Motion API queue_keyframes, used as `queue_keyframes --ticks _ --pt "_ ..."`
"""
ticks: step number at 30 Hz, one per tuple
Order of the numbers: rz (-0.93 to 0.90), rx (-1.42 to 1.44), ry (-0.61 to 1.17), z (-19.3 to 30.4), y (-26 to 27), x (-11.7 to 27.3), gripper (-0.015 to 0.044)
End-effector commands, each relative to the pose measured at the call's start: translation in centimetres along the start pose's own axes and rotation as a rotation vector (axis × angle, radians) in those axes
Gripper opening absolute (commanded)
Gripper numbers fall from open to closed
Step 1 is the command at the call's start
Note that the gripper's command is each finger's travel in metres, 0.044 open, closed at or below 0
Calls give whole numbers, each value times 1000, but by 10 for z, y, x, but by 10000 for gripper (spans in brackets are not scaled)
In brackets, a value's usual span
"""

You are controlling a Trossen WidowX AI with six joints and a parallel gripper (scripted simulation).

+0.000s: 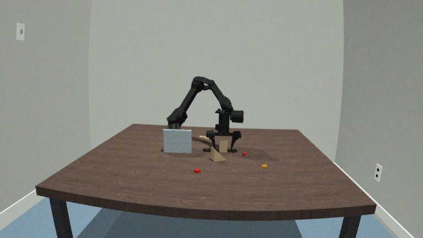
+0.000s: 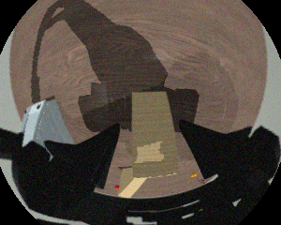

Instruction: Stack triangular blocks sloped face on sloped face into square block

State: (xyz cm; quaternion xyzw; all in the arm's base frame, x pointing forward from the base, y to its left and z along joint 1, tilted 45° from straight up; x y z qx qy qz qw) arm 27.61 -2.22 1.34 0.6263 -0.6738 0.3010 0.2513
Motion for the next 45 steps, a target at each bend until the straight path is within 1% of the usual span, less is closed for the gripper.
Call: queue_keyframes --ticks 1,3,4,7,9,14,20,25,28,30,37,45 --pt "0 0 0 0 0 0 440" --pt "0 0 1 0 0 2 440" --pt "1 0 2 1 -1 10 440" --pt "0 0 4 1 -1 49 440" --pt "-1 0 3 1 0 60 440" --pt "6 -7 2 3 -1 54 440" --pt "2 -4 -22 8 -2 57 440" --pt "-18 -1 -226 43 3 70 440" --pt "18 0 -361 65 7 79 440" --pt "45 0 -418 75 9 83 440" --pt "49 0 -425 77 9 83 440" --pt "49 -2 -421 73 7 72 440"
Point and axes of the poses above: the point midway between the two fingers, 35 mm back from their tips, its own x axis back along the fingers, its own y axis across the jaws, z = x × y, the point moved 5 cm from there along x, back along the fingers, and after that the axes turned 7 degrees about x, right-handed, at the moved point
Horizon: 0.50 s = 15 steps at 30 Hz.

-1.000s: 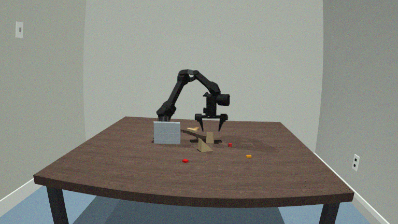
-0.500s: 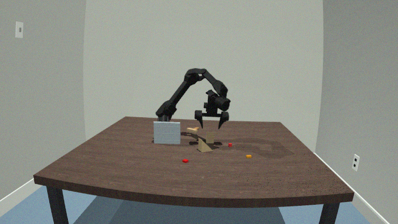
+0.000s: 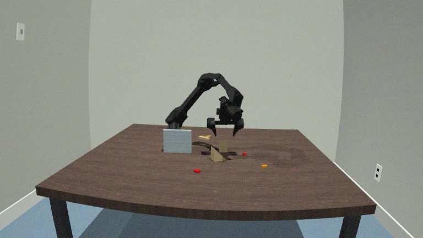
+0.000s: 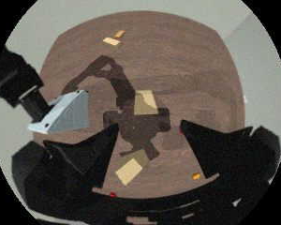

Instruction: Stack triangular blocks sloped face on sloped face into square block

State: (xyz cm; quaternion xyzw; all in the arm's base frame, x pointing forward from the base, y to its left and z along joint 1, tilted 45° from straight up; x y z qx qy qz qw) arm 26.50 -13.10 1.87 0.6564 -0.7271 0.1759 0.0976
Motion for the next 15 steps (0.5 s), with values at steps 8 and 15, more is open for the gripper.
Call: queue_keyframes --ticks 8,15 --pt "-5 -11 -5 2 -1 -21 440" --pt "-4 -12 -3 3 -2 -33 440"
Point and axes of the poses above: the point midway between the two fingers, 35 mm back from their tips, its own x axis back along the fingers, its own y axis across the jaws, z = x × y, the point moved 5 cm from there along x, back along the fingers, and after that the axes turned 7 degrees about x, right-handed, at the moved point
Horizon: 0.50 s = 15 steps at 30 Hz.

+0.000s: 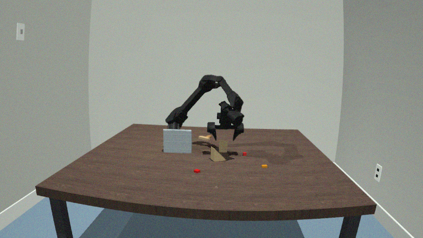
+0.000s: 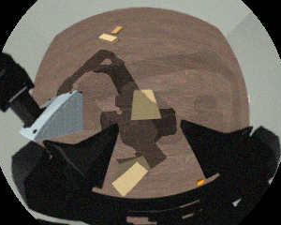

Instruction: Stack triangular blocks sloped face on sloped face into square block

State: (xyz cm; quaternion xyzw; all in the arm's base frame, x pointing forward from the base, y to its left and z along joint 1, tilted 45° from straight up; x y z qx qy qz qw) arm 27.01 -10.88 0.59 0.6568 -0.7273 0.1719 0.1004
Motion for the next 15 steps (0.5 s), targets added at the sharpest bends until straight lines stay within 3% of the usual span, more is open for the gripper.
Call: queue_keyframes --ticks 1,15 --pt "-2 -2 -2 -1 0 -9 440" --pt "-1 -2 -3 -1 0 -32 440"
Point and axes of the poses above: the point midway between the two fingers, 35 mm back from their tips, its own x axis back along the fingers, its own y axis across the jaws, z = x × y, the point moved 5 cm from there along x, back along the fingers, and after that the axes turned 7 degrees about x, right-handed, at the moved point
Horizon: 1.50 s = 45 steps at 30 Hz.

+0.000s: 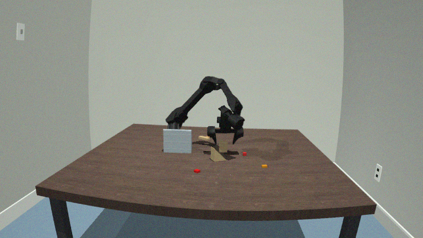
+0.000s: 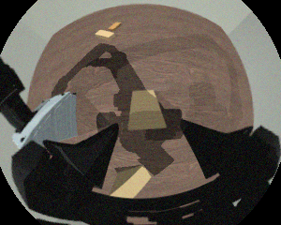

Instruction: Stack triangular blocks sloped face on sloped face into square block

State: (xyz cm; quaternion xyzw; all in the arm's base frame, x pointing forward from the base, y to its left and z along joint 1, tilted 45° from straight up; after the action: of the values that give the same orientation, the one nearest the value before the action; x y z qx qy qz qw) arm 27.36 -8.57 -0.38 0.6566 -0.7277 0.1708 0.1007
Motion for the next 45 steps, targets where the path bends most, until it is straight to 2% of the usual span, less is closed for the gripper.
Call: queue_keyframes --ticks 1,26,36,42,45 --pt "-1 0 -2 -2 0 -8 440" --pt "-3 3 -18 -5 5 -46 440" --pt "-3 3 -18 -5 5 -46 177" --pt "-3 3 -18 -5 5 -46 137" --pt "-3 3 -18 -5 5 -46 59"
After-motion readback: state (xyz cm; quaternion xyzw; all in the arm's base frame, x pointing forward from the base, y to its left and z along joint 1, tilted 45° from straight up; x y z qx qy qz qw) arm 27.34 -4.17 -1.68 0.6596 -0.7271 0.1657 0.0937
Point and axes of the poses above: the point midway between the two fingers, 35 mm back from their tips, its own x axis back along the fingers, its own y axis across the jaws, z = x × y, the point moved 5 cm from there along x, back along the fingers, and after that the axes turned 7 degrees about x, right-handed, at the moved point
